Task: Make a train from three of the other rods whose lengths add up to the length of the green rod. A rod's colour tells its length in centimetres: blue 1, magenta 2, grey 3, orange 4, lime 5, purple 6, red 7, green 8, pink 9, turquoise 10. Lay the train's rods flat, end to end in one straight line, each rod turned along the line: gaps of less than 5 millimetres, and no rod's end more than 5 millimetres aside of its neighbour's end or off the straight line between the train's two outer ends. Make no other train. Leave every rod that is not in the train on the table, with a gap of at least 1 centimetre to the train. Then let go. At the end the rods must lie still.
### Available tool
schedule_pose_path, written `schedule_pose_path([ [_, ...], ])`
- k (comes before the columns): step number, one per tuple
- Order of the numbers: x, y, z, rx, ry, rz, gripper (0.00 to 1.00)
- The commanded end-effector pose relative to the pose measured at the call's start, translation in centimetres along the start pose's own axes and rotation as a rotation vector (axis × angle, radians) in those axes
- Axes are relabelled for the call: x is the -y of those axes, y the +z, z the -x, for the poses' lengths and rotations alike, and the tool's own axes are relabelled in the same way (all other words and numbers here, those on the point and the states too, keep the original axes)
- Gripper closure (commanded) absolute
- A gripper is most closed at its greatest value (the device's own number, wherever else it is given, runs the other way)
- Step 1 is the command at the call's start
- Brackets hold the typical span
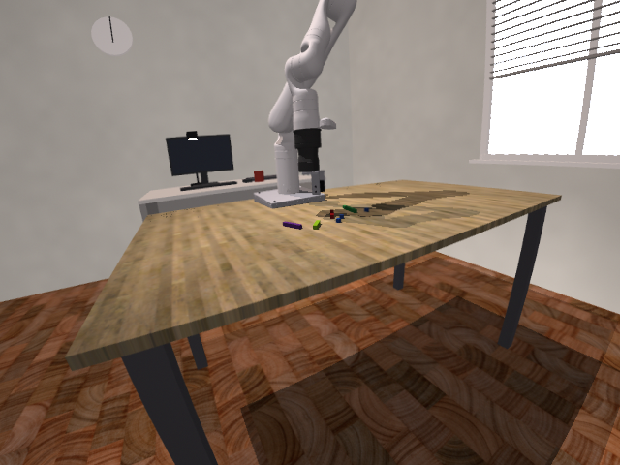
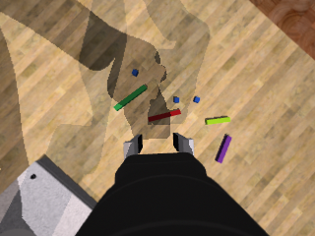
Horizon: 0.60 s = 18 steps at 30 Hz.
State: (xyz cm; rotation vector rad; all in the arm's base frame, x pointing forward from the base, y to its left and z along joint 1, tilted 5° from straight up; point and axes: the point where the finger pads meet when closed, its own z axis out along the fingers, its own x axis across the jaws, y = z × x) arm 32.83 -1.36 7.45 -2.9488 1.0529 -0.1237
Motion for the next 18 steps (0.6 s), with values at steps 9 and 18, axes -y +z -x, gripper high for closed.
schedule_pose_path([
  [9,0.1,0.0,-0.1,-0.001,0.0,-0.001,0.0],
  [18,7.0,-0.6,-4.4,-0.001,0.053,-0.001,0.0],
])
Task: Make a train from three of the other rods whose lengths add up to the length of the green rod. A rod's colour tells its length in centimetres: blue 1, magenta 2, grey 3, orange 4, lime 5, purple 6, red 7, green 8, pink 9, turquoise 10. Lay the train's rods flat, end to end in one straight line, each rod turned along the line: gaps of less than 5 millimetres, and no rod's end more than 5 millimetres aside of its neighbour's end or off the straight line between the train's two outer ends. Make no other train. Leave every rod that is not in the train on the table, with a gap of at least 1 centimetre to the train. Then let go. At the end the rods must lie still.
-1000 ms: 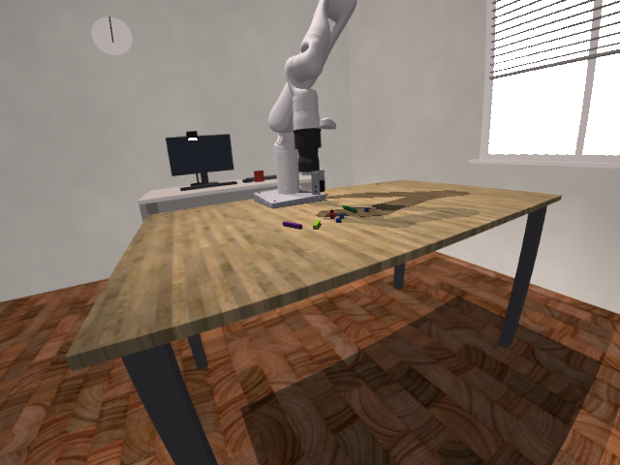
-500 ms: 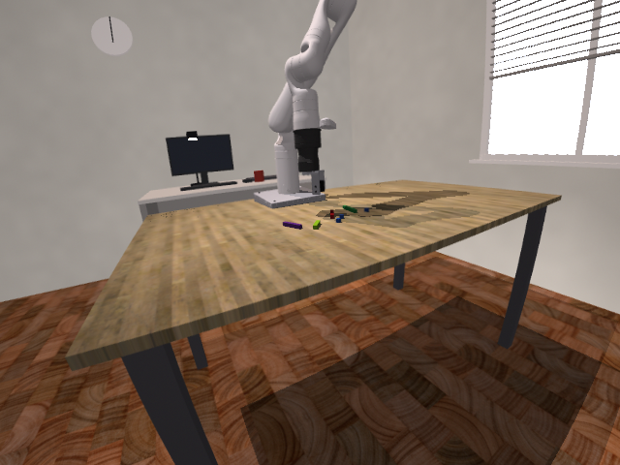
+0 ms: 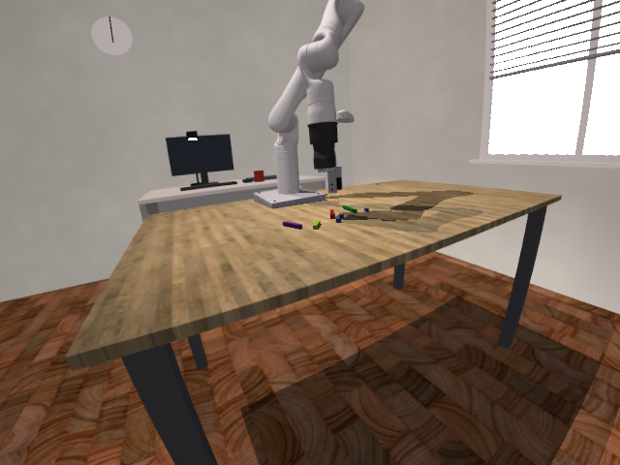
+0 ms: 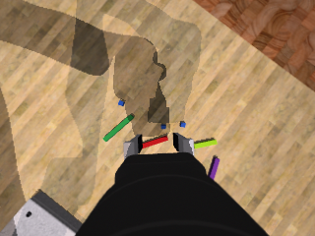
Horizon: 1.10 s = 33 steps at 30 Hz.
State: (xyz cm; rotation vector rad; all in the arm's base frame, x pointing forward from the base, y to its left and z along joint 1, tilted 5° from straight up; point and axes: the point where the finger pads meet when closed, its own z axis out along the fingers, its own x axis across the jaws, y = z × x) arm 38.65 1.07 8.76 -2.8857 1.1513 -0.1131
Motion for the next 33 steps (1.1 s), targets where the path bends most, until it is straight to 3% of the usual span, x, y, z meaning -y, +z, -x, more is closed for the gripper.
schedule_pose_path([
  [1,1.72,0.33,-1.3,-0.014,-0.02,0.018,0.0],
  [4,1.76,0.33,-1.31,-0.014,-0.02,0.018,0.0],
  [5,1.76,0.33,-1.31,-0.014,-0.02,0.018,0.46],
  [33,1.76,0.33,-1.31,-0.014,-0.02,0.018,0.46],
])
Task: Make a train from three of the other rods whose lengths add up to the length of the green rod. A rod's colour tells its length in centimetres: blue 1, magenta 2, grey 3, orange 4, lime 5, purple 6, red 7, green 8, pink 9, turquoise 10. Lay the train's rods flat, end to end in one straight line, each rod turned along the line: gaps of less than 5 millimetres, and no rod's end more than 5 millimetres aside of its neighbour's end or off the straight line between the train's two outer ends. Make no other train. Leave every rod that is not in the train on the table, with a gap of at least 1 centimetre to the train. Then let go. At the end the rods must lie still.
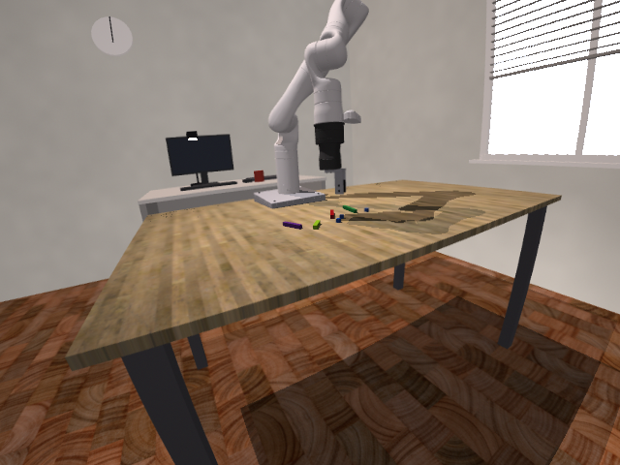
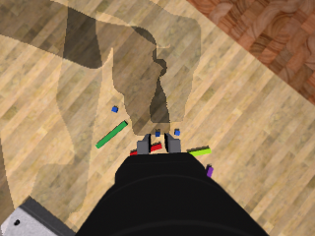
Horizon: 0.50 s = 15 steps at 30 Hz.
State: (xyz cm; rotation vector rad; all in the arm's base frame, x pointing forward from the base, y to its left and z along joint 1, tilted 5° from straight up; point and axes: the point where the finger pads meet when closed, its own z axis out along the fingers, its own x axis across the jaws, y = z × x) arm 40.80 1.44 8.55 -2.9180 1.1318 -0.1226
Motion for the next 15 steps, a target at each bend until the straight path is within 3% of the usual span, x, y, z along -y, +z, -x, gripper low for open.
schedule_pose_path([
  [1,0.03,-0.05,-0.03,-0.001,0.0,-0.001,0.46],
  [15,0.03,0.13,-0.03,-0.001,0.0,-0.001,0.46],
])
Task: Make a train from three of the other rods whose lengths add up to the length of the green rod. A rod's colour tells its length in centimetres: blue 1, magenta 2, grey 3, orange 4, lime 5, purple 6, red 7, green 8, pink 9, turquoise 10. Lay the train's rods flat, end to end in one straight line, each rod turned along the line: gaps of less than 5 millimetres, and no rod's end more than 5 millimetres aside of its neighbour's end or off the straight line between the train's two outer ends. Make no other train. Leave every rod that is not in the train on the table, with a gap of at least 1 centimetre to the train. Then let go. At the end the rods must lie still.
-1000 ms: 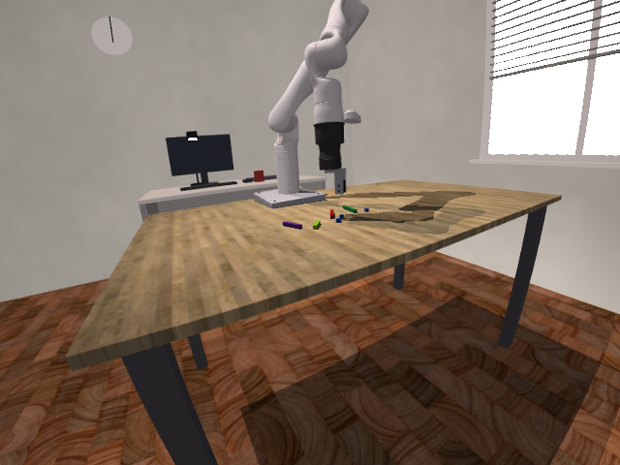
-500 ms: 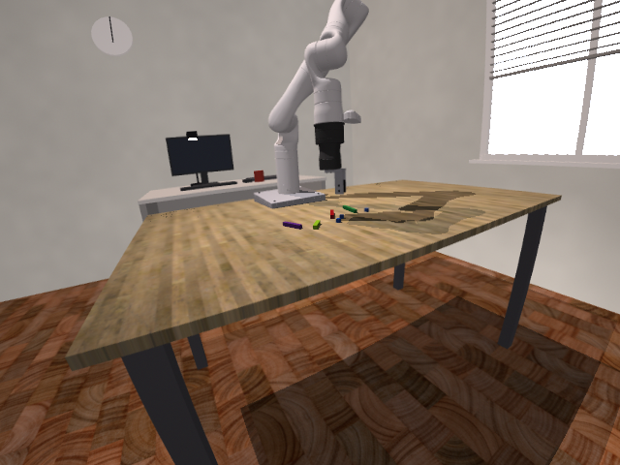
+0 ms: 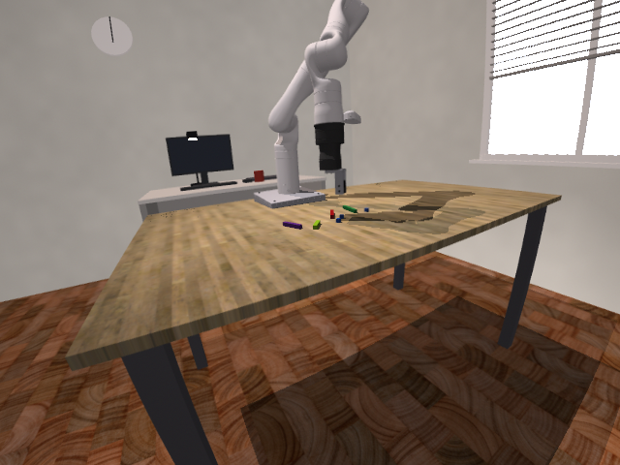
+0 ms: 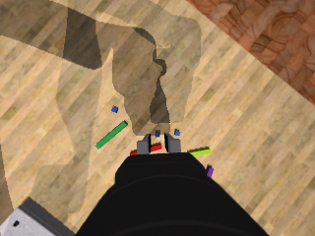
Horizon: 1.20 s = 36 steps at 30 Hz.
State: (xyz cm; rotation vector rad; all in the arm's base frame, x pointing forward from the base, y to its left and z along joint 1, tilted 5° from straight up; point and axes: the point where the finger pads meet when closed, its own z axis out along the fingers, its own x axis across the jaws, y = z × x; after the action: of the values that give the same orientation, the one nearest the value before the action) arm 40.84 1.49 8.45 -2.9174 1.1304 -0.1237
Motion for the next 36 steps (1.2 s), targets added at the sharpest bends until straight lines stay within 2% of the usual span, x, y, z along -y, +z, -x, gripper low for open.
schedule_pose_path([
  [1,0.0,0.1,0.0,0.0,0.001,0.0,0.46],
  [10,0.0,0.7,0.0,0.0,0.001,0.0,0.46],
  [36,0.0,4.2,-0.1,0.0,0.001,0.0,0.46],
])
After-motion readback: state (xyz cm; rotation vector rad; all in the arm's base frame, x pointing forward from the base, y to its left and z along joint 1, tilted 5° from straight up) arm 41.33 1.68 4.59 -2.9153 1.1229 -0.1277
